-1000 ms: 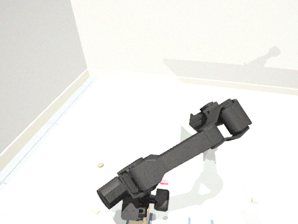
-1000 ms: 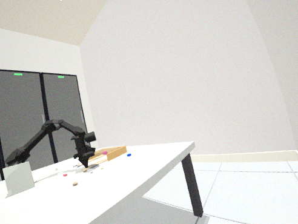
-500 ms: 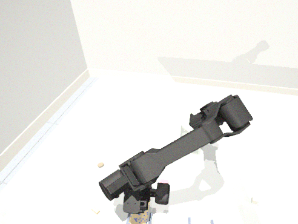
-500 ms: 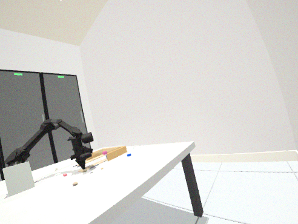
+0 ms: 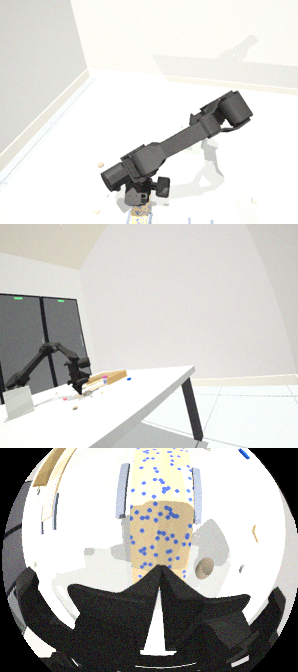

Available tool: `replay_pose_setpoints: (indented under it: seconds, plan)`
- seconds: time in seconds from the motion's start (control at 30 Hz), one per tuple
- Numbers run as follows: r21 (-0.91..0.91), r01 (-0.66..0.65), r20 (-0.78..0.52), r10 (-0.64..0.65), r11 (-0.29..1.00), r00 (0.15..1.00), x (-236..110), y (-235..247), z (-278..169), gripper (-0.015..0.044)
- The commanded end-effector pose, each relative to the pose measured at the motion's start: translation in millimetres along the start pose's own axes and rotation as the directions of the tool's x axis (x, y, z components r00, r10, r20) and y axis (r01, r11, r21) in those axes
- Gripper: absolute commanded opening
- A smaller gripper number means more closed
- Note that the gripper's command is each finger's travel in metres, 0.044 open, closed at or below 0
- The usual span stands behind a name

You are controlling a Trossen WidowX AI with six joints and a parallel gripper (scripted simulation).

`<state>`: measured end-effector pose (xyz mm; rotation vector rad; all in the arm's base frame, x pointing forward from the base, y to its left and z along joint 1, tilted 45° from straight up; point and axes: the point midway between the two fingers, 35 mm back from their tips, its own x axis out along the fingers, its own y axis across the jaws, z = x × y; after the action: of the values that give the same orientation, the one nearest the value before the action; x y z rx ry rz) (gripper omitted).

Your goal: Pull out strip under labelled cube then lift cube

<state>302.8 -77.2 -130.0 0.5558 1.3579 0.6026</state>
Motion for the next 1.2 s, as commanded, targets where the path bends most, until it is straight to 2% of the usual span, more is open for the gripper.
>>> replay_pose_setpoints:
  seconds: [0.0, 1.17]
  plan:
    - [0.010, -0.008, -0.030, 0.008, 1.000, 1.000, 6.2, 2.5, -15.8, 0.0000]
    - [0.012, -0.006, -0.031, 0.007, 1.000, 0.999, 4.7, 0.8, -69.7, 0.0000]
